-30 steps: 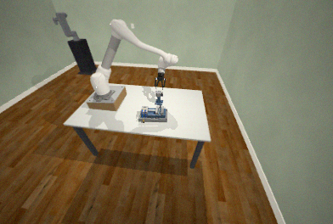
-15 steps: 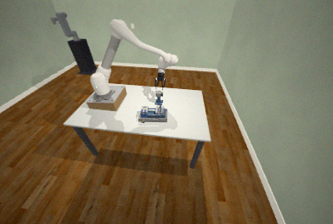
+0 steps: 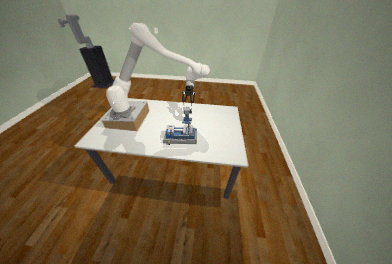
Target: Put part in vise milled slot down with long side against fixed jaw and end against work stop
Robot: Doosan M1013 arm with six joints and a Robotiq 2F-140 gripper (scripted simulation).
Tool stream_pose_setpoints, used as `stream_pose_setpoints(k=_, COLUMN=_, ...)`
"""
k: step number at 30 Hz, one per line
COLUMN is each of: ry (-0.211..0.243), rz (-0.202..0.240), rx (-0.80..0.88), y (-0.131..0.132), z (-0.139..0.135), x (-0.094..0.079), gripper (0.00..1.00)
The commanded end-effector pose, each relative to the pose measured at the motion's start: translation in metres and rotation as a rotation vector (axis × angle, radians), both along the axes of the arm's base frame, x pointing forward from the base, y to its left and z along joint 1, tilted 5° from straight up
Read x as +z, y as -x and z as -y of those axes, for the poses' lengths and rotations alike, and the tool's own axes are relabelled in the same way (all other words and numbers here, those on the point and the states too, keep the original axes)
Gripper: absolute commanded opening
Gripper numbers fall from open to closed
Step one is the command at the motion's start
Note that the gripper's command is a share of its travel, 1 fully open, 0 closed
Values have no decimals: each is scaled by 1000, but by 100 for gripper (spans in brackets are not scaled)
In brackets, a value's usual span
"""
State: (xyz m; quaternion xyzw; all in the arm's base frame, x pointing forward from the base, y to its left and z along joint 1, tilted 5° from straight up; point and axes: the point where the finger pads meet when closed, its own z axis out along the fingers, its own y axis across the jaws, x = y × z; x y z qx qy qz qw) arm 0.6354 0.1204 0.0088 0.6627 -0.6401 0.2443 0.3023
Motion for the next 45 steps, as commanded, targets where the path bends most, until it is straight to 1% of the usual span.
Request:
stream_pose_setpoints(k=1, ry=3, rz=4, rx=0, y=1, z=-1, x=-3, gripper=0)
stream_pose_setpoints(k=6, ry=3, rz=4, rx=0, y=1, z=-1, x=-3, gripper=0)
stream_pose_setpoints(k=7, ry=3, rz=4, rx=0, y=1, z=-1, x=-3, gripper=51)
stream_pose_setpoints(k=45, ry=3, rz=4, rx=0, y=1, z=-1, x=-3, gripper=51)
